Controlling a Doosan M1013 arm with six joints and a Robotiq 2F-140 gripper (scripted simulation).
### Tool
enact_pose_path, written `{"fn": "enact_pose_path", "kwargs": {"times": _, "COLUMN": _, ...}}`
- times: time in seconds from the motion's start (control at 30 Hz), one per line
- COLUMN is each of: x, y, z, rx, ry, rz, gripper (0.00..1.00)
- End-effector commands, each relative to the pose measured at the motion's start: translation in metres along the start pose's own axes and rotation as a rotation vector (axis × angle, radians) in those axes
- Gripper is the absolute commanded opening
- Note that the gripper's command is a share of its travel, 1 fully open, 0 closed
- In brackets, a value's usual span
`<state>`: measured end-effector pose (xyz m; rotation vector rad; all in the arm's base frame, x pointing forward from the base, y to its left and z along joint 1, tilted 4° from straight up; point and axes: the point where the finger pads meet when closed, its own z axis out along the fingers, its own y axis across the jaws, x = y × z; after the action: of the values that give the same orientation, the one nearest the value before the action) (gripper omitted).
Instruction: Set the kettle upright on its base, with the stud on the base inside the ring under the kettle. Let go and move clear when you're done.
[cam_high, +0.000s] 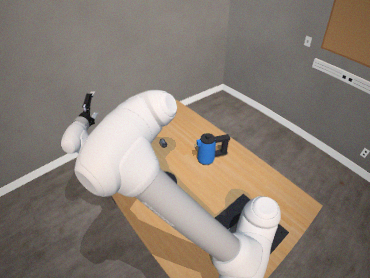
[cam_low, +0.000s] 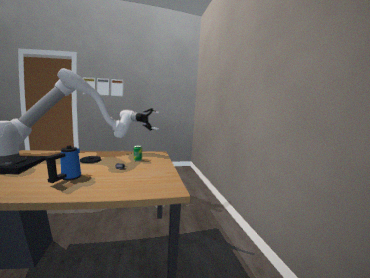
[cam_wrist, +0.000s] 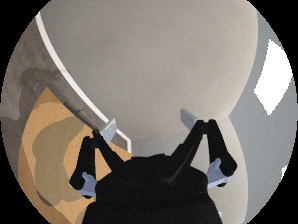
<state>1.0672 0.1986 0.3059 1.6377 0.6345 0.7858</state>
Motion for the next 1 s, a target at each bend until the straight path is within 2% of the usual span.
{"fn": "enact_pose_path", "kwargs": {"times": 0.0, "x": 0.000, "y": 0.002, "z": 0.000, "rx": -0.001, "ry": 0.000, "rz": 0.002, "gripper": 1.00}}
{"fn": "enact_pose_path", "kwargs": {"times": 0.53, "x": 0.000, "y": 0.002, "z": 0.000, "rx": -0.001, "ry": 0.000, "rz": 0.002, "gripper": 1.00}}
{"fn": "enact_pose_path", "kwargs": {"times": 0.57, "x": 0.000, "y": 0.002, "z": 0.000, "rx": -0.001, "ry": 0.000, "rz": 0.002, "gripper": 0.52}}
{"fn": "enact_pose_path", "kwargs": {"times": 0.8, "x": -0.005, "y": 0.003, "z": 0.003, "rx": 0.003, "ry": -0.009, "rz": 0.009, "gripper": 0.52}}
{"fn": "enact_pose_path", "kwargs": {"times": 0.97, "x": -0.021, "y": 0.006, "z": 0.011, "rx": 0.014, "ry": -0.035, "rz": 0.033, "gripper": 0.52}}
